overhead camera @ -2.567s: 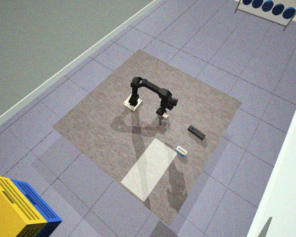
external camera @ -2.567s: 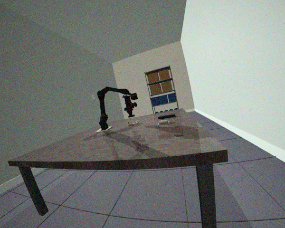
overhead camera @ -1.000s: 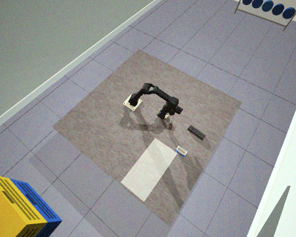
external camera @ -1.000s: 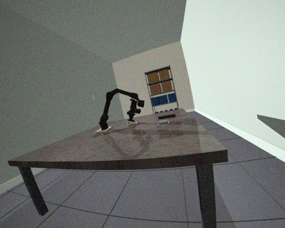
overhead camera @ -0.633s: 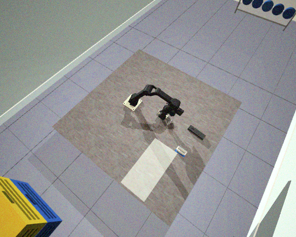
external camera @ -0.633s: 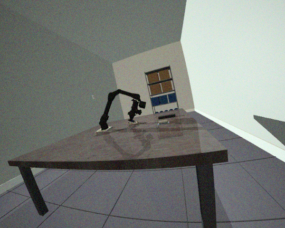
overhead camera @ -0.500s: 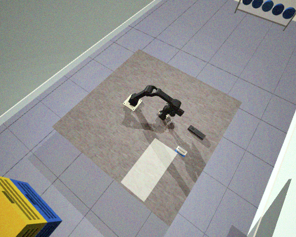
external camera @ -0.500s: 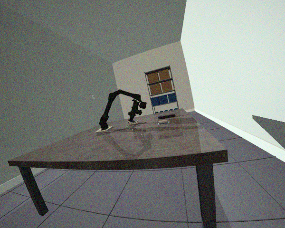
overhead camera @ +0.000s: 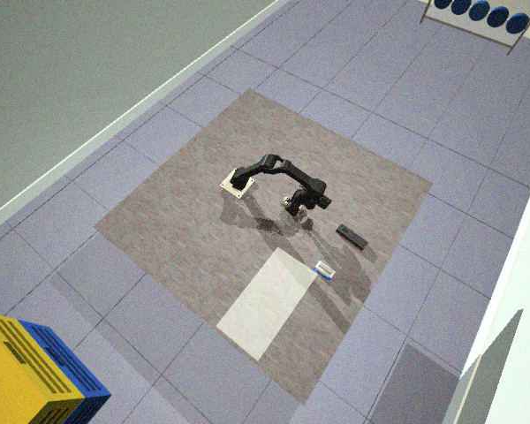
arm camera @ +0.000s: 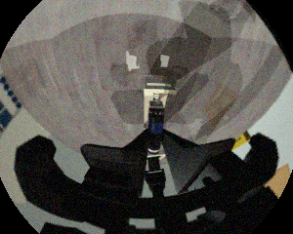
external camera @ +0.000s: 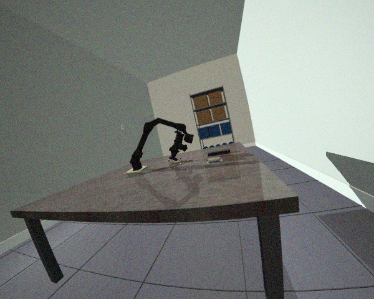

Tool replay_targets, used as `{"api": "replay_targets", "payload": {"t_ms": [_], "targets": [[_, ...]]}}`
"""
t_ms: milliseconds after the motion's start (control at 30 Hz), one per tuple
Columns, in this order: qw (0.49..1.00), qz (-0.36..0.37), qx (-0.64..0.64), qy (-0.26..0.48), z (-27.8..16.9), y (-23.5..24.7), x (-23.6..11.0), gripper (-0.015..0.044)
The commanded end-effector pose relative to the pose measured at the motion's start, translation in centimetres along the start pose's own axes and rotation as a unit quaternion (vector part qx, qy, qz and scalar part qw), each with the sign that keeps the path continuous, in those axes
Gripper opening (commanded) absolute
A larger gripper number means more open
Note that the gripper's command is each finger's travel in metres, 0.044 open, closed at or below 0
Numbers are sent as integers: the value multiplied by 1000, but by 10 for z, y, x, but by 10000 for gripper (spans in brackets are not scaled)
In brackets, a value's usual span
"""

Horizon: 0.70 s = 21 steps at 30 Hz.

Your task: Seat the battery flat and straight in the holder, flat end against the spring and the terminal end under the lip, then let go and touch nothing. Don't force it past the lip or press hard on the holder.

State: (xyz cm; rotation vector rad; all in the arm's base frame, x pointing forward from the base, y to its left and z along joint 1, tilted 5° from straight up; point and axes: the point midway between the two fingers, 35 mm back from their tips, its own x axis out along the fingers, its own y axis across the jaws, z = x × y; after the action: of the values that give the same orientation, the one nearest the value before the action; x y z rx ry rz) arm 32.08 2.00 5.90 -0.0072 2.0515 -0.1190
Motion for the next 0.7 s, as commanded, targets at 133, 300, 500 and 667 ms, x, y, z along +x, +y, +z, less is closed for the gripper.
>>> {"api": "replay_targets", "payload": {"t_ms": [133, 300, 500, 667], "targets": [[1000, 1, -2, -5, 8, 0, -2, 60], [1000, 2, -2, -10, 12, 0, -4, 60], [1000, 2, -2, -16, 16, 0, -7, 60], [1000, 2, -2, -20, 16, 0, -7, 60]]}}
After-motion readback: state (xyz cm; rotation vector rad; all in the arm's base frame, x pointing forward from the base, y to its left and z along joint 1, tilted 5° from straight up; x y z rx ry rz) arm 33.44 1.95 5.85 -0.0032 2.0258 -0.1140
